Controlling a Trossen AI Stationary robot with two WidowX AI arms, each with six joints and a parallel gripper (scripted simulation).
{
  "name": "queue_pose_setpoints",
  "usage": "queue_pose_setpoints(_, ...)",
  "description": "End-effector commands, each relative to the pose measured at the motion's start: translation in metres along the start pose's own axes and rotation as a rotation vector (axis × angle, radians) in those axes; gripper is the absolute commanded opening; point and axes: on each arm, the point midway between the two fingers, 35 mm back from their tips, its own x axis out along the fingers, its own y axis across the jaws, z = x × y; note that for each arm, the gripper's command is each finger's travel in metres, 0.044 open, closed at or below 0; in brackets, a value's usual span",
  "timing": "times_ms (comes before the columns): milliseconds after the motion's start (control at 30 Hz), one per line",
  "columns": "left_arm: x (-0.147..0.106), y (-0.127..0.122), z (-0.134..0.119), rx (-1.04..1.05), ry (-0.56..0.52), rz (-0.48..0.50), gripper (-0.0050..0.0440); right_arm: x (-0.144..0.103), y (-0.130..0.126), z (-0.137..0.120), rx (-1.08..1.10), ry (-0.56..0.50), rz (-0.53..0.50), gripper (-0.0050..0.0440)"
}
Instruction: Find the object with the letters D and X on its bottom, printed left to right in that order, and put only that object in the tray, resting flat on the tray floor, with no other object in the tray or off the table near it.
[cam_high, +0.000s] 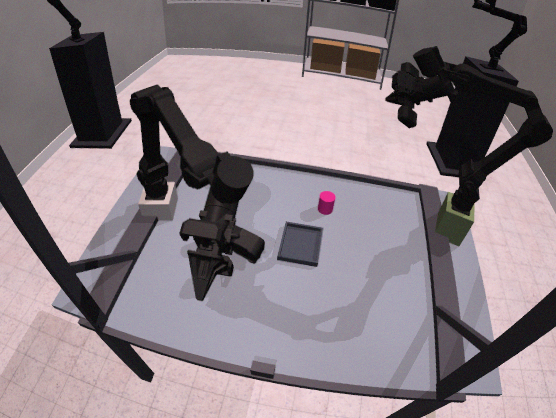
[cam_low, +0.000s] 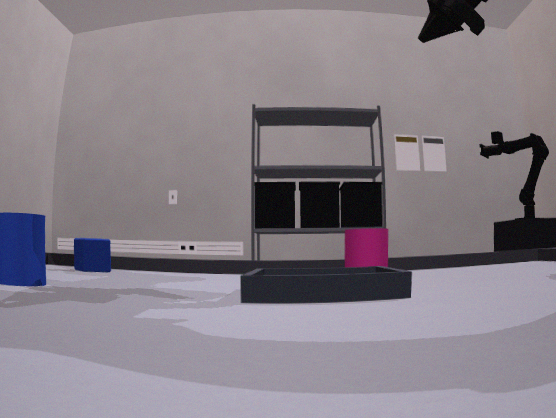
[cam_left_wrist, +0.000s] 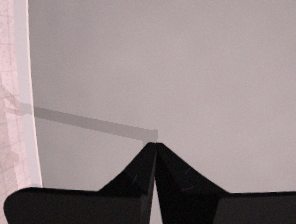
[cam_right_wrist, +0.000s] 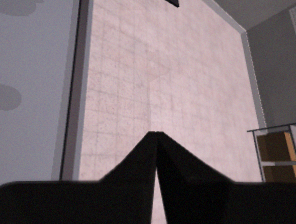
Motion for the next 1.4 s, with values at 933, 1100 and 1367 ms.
queue_pose_setpoints(933, -0.0058, -0.0152, -0.0015, 0.026, -0.008, -0.024, -0.0004, -0.0041, -0.0039, 0.0032, 0.006, -0.015, -0.01, -0.0004)
queue_pose_setpoints(1100, -0.0058, -0.0152, -0.0015, 0.026, -0.008, -0.024, -0.0013, -0.0041, -0.0039, 0.0032, 0.006, -0.015, -0.01, -0.0013)
queue_pose_setpoints(1367, -0.0058, -0.0152, -0.0015, 0.026, -0.008, -0.024, -0.005, -0.0041, -0.0039, 0.0032, 0.006, -0.015, -0.01, -0.005)
